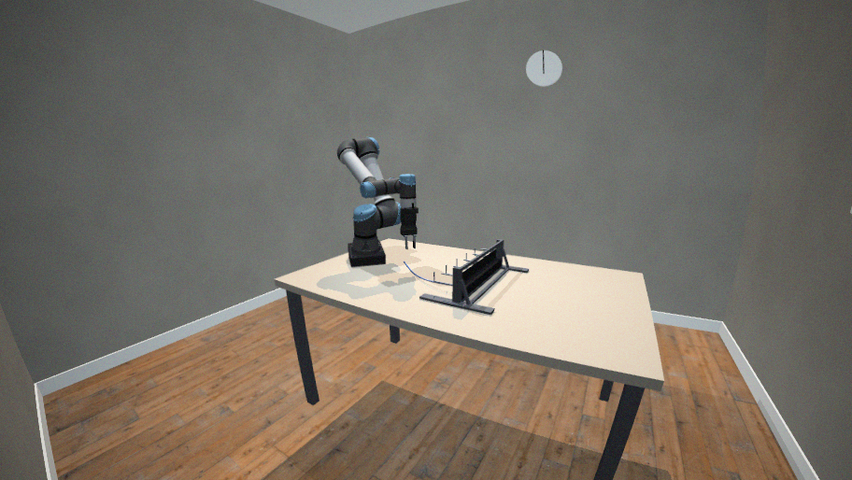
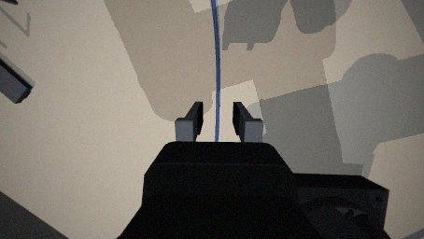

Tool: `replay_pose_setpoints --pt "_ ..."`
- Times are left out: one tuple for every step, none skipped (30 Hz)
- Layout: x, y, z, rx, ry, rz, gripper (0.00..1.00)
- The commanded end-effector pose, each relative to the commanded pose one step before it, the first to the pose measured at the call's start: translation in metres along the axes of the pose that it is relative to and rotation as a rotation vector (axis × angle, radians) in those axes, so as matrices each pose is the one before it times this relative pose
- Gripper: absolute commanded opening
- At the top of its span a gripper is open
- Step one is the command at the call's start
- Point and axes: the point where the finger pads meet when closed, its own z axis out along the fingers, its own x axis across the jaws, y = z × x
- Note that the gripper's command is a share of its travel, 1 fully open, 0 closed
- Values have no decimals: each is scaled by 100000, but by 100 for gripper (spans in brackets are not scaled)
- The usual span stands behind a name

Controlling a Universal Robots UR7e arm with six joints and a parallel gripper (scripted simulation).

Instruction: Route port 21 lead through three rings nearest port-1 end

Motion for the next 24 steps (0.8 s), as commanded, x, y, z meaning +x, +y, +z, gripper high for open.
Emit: replay_pose_setpoints --pt "19 10 1718 -28 2 4 67" --pt "4 0 409 0 0 0 67" --pt "3 -1 408 0 0 0 67" --pt "3 -1 407 0 0 0 67" --pt "3 -1 404 0 0 0 67" --pt "4 0 400 0 0 0 67" --pt "4 0 395 0 0 0 67" --pt "0 0 0 0 0 0 67" --pt "0 0 0 0 0 0 67" --pt "4 0 388 0 0 0 67" --pt "3 -2 374 0 0 0 67" --pt "3 -1 361 0 0 0 67" --pt "3 1 347 0 0 0 67" --pt "3 -1 331 0 0 0 67" --pt "2 -1 316 0 0 0 67" --pt "3 1 303 0 0 0 67" --pt "2 -2 286 0 0 0 67" --pt "3 0 274 0 0 0 67" --pt "2 -1 259 0 0 0 67" --pt "2 0 246 0 0 0 67" --pt "2 -1 231 0 0 0 67" --pt "2 0 219 0 0 0 67" --pt "1 -1 204 0 0 0 67" --pt "2 2 193 0 0 0 67"
